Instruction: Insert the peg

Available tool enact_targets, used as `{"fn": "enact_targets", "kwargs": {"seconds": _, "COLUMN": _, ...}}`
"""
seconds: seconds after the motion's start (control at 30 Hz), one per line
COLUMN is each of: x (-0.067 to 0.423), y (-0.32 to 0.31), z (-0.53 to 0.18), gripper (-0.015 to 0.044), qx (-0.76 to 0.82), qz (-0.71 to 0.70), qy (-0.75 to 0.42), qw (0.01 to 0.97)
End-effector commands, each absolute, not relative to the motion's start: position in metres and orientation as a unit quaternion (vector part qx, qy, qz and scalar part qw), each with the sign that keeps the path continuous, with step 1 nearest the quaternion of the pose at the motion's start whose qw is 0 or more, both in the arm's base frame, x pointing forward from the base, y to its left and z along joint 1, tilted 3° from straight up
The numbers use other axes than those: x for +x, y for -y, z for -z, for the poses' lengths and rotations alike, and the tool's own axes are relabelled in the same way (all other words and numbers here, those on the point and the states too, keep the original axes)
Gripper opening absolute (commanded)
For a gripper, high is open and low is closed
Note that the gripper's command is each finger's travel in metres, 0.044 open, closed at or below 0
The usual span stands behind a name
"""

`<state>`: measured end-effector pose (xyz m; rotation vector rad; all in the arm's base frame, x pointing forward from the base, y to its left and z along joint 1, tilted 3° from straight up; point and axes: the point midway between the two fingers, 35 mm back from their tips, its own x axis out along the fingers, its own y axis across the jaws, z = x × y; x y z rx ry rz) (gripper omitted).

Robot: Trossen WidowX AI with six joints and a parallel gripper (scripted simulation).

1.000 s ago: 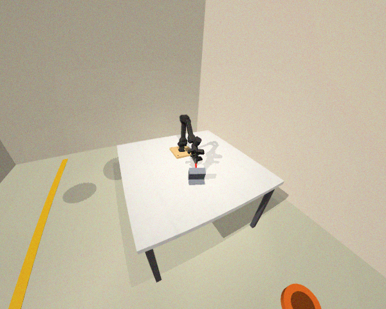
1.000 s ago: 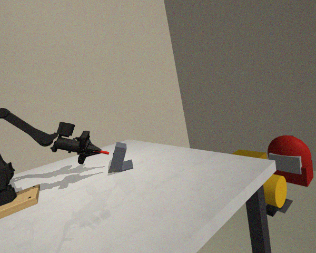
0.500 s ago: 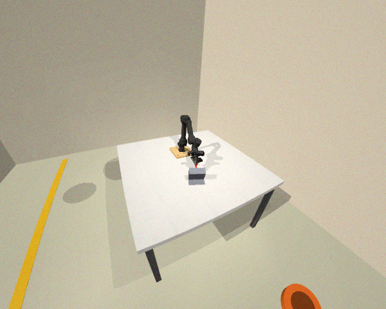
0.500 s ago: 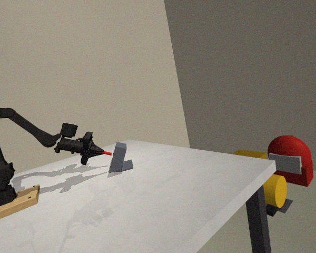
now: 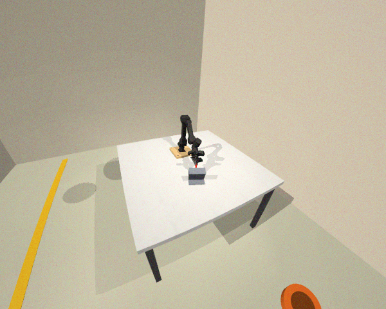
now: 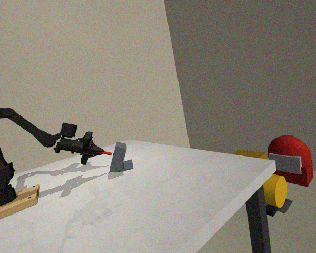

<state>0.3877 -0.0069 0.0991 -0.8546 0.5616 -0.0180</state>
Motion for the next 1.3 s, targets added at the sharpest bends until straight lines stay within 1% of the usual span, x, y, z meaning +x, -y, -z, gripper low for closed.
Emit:
{"fn": "enact_targets", "kwargs": {"seconds": 0.0, "x": 0.388, "y": 0.007, "z": -0.099, "gripper": 0.0, "qx": -0.409, "qz": 0.009, "qy": -0.27, "qw": 0.872}}
{"fn": "enact_targets", "kwargs": {"seconds": 1.27, "x": 0.398, "y": 0.009, "z": -0.098, "gripper": 0.0, "qx": -0.409, "qz": 0.009, "qy": -0.27, "qw": 0.872}}
